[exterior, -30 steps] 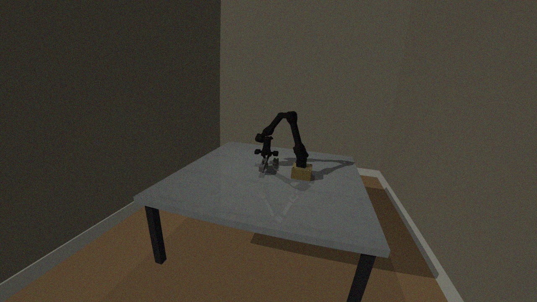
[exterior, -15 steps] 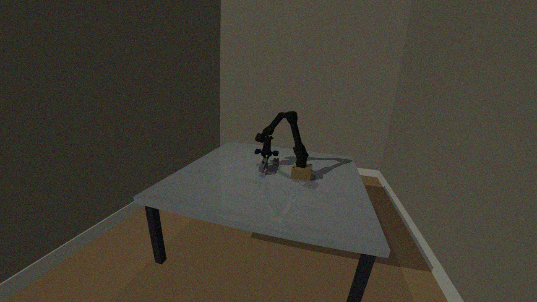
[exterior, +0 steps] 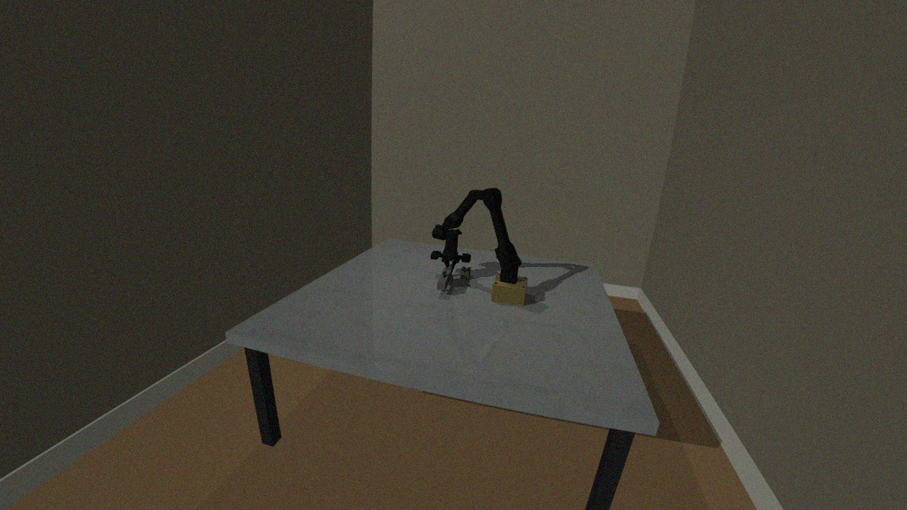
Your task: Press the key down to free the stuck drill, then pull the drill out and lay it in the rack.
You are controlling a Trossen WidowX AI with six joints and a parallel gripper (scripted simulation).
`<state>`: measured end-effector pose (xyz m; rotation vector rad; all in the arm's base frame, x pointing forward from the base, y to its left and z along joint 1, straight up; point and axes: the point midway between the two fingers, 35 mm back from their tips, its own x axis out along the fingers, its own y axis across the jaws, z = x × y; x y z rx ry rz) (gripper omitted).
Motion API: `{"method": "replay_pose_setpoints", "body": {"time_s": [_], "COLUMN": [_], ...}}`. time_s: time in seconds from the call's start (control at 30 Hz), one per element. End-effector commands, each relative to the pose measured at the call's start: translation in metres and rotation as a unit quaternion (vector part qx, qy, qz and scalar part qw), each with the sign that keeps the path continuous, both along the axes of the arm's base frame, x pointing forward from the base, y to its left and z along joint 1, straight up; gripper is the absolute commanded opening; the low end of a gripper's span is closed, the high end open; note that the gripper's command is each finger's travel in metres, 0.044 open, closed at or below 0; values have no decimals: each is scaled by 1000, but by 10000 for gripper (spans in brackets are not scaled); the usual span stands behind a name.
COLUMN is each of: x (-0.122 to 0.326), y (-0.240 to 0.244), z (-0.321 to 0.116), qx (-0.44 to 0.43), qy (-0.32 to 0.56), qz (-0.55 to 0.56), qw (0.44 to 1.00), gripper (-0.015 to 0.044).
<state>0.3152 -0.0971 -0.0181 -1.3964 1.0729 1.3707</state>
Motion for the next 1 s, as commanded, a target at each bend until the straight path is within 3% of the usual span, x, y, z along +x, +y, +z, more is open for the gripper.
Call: {"method": "replay_pose_setpoints", "body": {"time_s": [0.0, 0.97], "x": [4, 14], "y": [-7, -46], "z": [3, 5], "qx": [-3, -5], "qy": [-4, -4], "qz": [1, 1], "qw": [1000, 1000], "gripper": [0, 0]}}
